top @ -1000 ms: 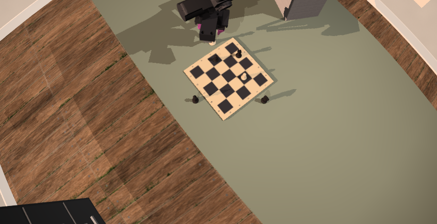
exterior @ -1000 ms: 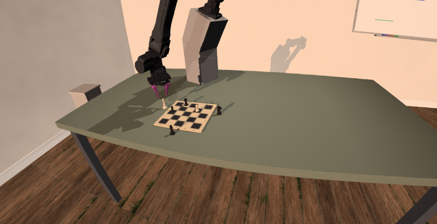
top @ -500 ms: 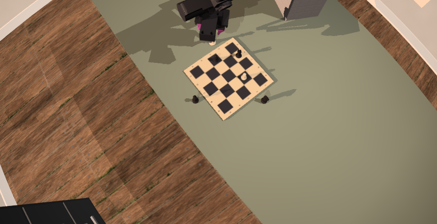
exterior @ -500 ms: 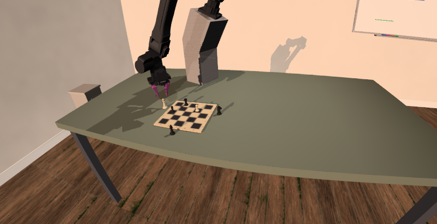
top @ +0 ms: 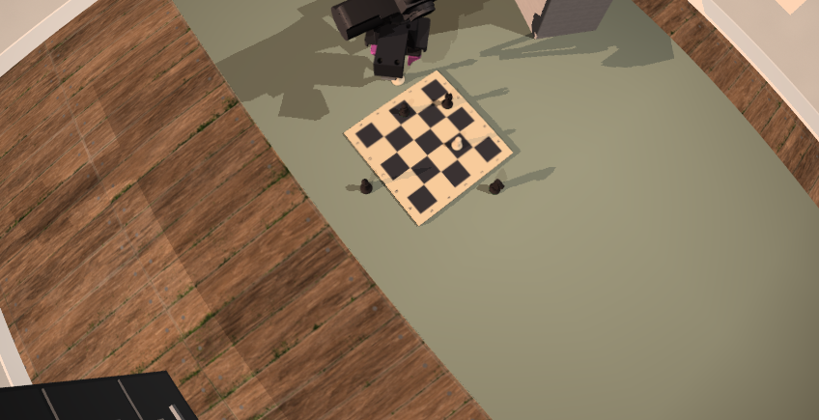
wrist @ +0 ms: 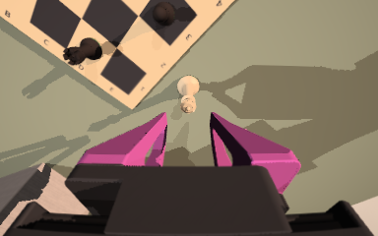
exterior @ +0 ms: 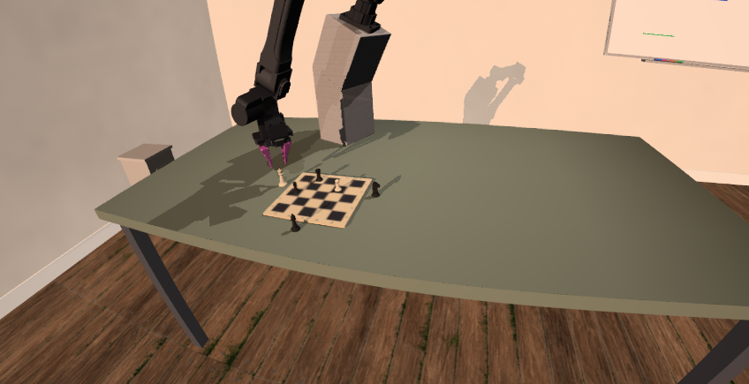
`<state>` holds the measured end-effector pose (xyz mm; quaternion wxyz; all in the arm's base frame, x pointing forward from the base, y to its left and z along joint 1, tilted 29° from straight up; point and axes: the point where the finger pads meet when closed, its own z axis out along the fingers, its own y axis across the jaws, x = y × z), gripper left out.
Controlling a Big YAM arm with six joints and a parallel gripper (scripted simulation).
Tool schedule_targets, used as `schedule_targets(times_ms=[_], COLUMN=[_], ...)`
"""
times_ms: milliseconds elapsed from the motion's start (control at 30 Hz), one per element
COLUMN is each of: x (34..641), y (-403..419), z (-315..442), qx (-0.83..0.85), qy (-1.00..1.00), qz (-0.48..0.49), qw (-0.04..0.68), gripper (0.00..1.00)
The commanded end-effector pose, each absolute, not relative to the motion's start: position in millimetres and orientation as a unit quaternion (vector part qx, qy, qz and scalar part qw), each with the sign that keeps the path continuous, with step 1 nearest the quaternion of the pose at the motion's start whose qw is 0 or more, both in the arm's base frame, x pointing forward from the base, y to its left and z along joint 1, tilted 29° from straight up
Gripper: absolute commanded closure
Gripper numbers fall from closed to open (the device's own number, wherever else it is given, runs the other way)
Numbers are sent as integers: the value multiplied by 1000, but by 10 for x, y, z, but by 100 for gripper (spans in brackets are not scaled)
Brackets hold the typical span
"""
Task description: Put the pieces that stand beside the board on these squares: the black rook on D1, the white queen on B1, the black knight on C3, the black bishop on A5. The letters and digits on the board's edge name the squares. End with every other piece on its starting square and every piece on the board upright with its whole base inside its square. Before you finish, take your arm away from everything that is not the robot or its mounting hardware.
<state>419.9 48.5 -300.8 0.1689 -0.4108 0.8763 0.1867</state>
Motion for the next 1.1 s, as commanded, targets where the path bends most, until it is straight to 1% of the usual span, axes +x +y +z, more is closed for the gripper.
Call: schedule_targets(times_ms=[0, 1067], x=[4207, 4180], y=[438, 420], z=[-3018, -3021], qx=[-411, -408], qy=[876, 877], qz=[184, 185], qw=[174, 172], gripper=[60, 60])
